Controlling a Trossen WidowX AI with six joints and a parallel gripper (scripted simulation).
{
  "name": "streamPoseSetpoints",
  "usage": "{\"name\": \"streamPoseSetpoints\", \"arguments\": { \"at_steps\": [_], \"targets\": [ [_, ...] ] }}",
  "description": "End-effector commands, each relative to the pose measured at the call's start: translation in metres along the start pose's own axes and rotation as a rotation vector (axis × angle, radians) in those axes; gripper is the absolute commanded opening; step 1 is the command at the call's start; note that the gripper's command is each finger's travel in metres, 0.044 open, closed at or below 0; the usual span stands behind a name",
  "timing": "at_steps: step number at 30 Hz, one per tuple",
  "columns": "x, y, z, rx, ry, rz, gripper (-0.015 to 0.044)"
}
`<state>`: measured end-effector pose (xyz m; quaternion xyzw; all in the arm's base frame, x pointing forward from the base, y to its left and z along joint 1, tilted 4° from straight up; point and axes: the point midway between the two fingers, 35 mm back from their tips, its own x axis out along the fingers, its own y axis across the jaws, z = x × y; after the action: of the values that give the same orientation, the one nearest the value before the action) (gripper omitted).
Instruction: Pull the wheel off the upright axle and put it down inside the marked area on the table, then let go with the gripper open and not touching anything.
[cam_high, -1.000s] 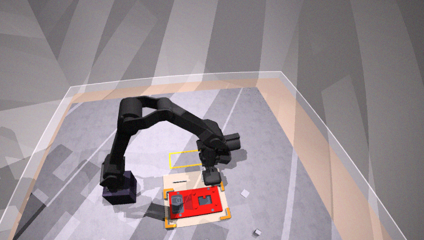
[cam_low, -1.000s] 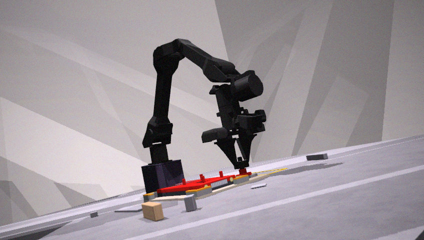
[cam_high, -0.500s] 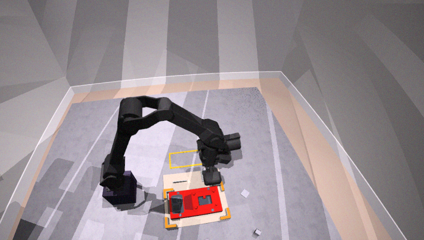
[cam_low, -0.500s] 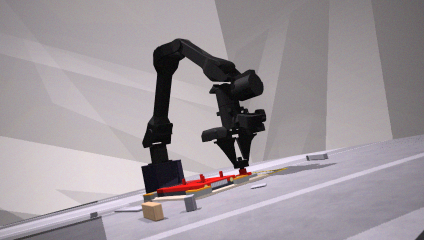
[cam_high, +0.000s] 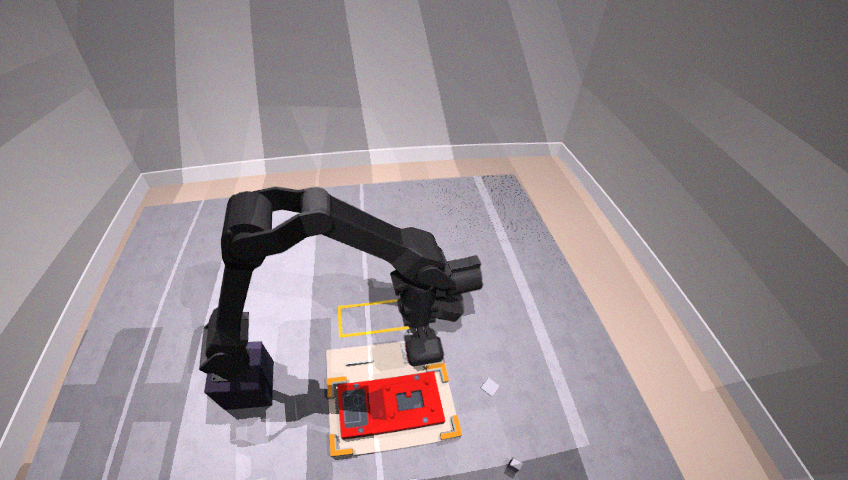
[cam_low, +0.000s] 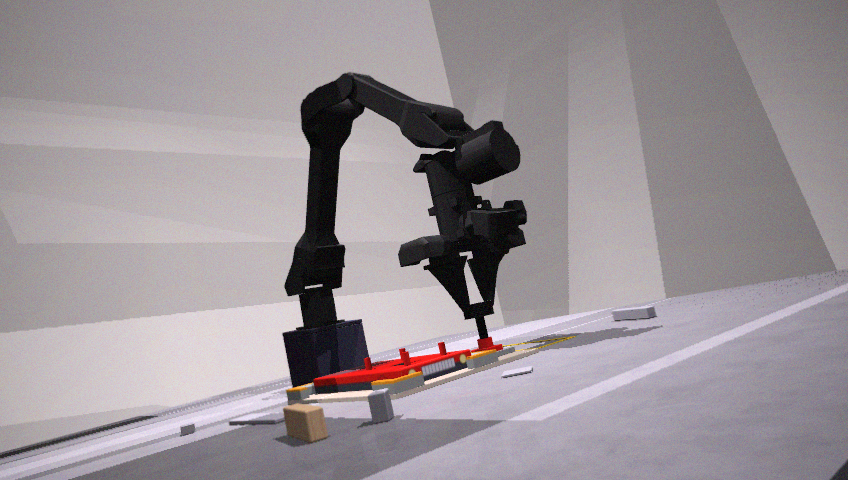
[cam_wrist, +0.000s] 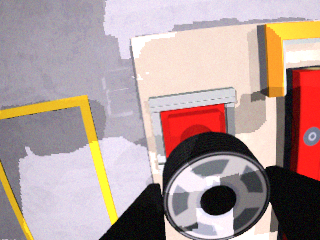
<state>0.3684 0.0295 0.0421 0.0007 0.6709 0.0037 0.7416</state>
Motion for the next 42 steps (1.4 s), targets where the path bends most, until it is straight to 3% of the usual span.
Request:
{"name": "streamPoseSetpoints", "arguments": {
  "at_steps": [1, 30, 42],
  "targets": [
    [-0.003, 0.0, 0.0, 0.001, -0.001, 0.0, 0.0],
    [-0.034, 0.001, -0.003, -0.001, 0.006, 0.0, 0.0],
    [-0.037, 0.039, -0.02, 0.0, 0.006, 0.003, 0.0]
  ]
}}
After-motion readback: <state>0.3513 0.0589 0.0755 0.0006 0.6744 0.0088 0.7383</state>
